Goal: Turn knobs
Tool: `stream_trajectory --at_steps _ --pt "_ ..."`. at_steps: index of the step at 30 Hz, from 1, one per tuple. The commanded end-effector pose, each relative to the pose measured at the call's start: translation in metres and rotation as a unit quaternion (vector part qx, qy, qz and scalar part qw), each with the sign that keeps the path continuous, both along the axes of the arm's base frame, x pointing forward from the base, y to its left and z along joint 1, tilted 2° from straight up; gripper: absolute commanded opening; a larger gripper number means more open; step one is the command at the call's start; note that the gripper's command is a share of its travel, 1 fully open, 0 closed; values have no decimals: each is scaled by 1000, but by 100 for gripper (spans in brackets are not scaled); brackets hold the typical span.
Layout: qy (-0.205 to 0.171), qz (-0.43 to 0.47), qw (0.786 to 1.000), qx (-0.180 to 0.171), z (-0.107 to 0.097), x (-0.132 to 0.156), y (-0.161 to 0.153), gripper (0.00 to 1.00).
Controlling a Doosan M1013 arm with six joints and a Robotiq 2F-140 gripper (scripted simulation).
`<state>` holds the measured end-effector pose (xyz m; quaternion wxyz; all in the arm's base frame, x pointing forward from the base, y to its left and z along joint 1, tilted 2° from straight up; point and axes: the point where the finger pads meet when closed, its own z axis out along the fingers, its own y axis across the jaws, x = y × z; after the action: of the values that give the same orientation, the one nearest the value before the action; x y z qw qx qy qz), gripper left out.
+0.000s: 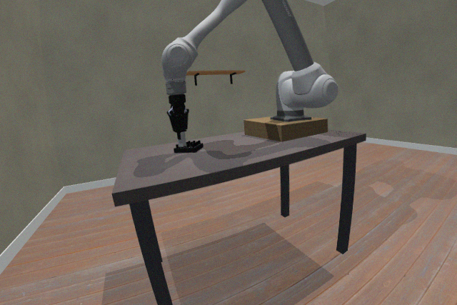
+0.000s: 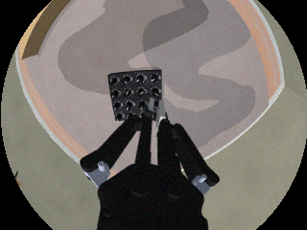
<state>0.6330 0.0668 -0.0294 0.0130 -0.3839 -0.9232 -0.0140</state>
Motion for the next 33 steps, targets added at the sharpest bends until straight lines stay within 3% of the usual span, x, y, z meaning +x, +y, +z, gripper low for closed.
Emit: stream_trajectory --at_steps 1,4,5,26,33 --pt "0 0 1000 0 0 0 0 5" --pt "0 0 1000 0 0 0 0 5" --pt "0 0 1000 0 0 0 0 12" --pt "0 0 1000 0 0 0 0 12" --pt "0 0 1000 0 10 0 0 12"
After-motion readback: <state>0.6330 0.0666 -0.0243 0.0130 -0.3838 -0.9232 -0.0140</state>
